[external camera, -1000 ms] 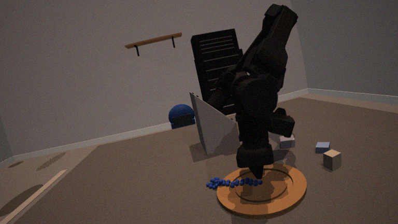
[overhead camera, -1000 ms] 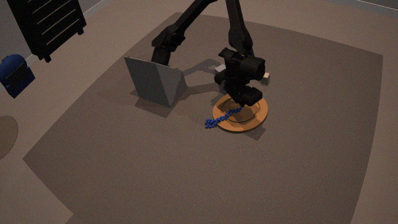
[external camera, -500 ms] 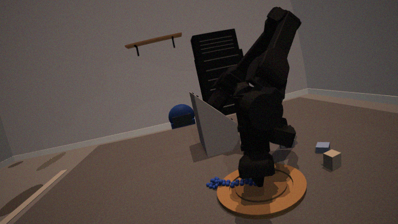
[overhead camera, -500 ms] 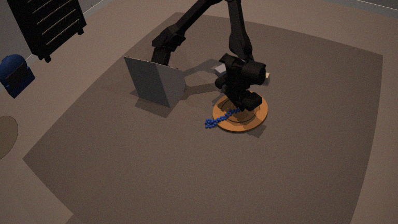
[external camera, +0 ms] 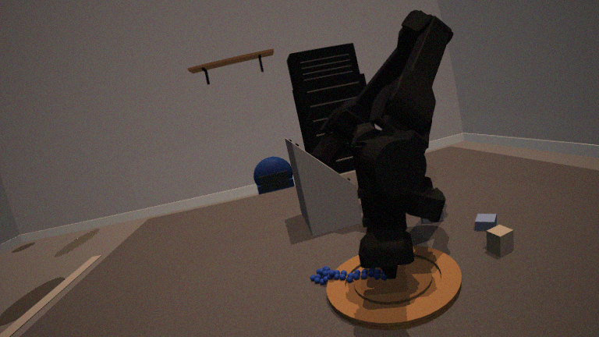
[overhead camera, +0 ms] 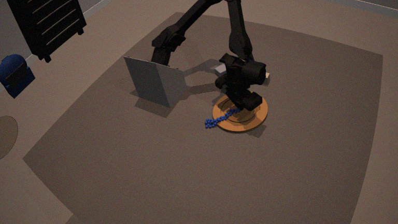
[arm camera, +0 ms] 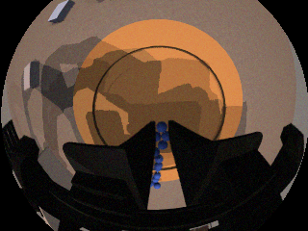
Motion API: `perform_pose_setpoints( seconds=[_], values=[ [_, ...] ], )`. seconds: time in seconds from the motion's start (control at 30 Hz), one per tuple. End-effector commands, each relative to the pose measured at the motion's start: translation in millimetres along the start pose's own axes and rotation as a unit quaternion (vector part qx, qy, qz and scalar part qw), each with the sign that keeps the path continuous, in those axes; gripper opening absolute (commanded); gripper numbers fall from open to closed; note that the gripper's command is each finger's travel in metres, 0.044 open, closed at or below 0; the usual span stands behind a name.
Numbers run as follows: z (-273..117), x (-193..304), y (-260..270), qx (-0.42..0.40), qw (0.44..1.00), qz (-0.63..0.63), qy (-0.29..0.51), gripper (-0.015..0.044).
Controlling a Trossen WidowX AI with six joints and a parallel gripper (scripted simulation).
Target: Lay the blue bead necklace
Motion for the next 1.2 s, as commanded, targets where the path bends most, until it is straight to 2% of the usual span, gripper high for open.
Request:
perform_pose_setpoints(
  seconds=[0.0,0.7,0.97,1.17],
  values=[
    [-1,0,0,0.000,1.000,0.000,0.000,0.0000],
    [-1,0,0,0.000,1.000,0.000,0.000,0.0000],
    [-23,1,0,0.000,1.000,0.002,-0.001,0.0000],
    [-24,0,0,0.000,1.000,0.002,-0.001,0.0000]
  ],
)
Point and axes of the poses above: the point midway between the two fingers, 35 mm back from their tips, its own z axis out along the fingers, its own y axis across the jaws, x = y × z, the point moved 8 cm from there along -z, back along the fingers, and after that the axes turned 5 degrees about -z, right-handed, at the moved point
